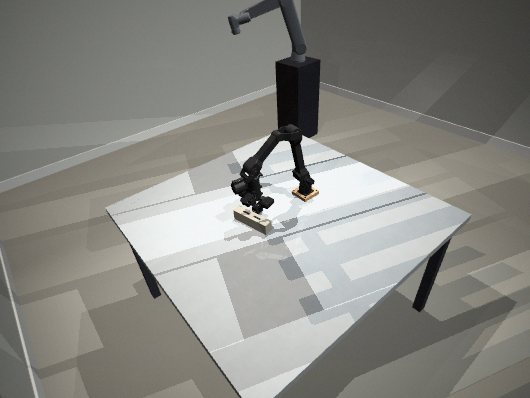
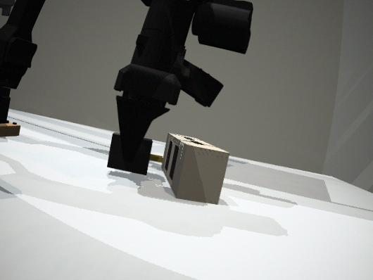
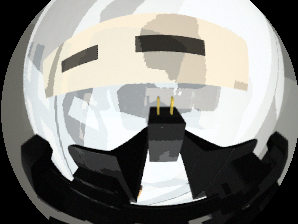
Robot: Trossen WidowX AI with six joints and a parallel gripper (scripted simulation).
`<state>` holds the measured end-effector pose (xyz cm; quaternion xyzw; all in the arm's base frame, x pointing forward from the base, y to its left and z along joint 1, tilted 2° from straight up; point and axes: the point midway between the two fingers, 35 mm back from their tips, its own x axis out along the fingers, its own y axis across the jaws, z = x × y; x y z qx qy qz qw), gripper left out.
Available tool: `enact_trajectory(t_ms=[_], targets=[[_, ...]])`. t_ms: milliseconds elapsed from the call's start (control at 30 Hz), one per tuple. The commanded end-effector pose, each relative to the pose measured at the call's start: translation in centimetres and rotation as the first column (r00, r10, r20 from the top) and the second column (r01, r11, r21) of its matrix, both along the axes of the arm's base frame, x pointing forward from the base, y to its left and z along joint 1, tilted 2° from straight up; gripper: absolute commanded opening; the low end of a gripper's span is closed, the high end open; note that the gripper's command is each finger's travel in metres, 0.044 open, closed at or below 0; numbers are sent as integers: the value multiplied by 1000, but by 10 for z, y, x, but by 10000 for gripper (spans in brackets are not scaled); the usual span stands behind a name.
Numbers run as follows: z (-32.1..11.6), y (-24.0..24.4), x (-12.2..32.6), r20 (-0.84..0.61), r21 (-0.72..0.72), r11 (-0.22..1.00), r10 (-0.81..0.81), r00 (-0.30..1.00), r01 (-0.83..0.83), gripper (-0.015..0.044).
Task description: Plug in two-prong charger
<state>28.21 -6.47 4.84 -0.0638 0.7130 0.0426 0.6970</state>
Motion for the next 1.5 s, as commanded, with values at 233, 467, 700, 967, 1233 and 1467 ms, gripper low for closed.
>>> enact_trajectory(t_ms=[233, 467, 700, 967, 1233, 1467], targets=[[0, 0, 4, -3, -3, 1000, 13, 1000, -13, 0], [0, 0, 5, -3, -3, 1000, 13, 1000, -13, 0], [0, 0, 8, -3, -3, 1000, 13, 1000, -13, 0], [0, 0, 10, -3, -3, 1000, 13, 1000, -13, 0], [0, 1, 12, -2, -3, 1000, 13, 1000, -13, 0], [0, 1, 13, -2, -3, 1000, 13, 1000, -13, 0]])
